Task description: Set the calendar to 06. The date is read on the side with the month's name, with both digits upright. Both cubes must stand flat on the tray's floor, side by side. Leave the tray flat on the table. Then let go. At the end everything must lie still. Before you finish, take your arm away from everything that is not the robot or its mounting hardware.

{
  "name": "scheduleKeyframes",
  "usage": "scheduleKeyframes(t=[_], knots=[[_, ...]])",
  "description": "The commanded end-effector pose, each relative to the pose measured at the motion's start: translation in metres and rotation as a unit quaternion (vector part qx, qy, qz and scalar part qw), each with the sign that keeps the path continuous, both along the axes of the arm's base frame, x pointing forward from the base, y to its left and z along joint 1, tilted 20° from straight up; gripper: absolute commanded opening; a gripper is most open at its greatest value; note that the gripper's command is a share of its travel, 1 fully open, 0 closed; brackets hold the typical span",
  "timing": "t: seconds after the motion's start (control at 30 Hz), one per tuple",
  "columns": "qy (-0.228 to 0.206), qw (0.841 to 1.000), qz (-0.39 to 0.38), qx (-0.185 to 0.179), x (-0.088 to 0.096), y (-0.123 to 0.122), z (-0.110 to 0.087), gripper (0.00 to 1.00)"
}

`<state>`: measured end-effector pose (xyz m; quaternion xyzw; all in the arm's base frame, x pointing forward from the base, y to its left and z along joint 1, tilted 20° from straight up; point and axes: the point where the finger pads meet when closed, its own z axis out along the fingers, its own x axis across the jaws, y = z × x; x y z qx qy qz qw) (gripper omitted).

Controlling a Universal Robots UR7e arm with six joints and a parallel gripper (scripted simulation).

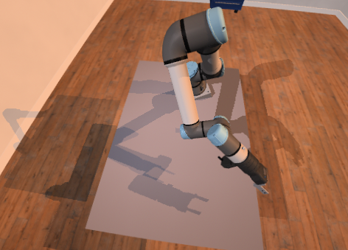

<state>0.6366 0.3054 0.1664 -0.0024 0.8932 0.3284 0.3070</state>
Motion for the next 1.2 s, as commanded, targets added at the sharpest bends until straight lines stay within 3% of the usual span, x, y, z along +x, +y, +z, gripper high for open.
scheduleKeyframes(t=[0.0, 0.73, 0.9, 1.03, 1.1, 1.17], knots=[[-0.001, 1.000, 0.000, 0.000, 0.000, 0.000, 0.001, 1.00], [0.003, 1.000, -0.005, -0.008, -0.002, -0.005, 0.001, 1.00], [0.020, 0.999, -0.024, -0.041, -0.012, -0.028, -0.001, 1.00], [0.046, 0.994, -0.049, -0.090, -0.031, -0.061, -0.003, 1.00], [0.046, 0.994, -0.049, -0.090, -0.031, -0.061, -0.003, 1.00], [0.063, 0.989, -0.062, -0.122, -0.046, -0.082, -0.005, 1.00]])
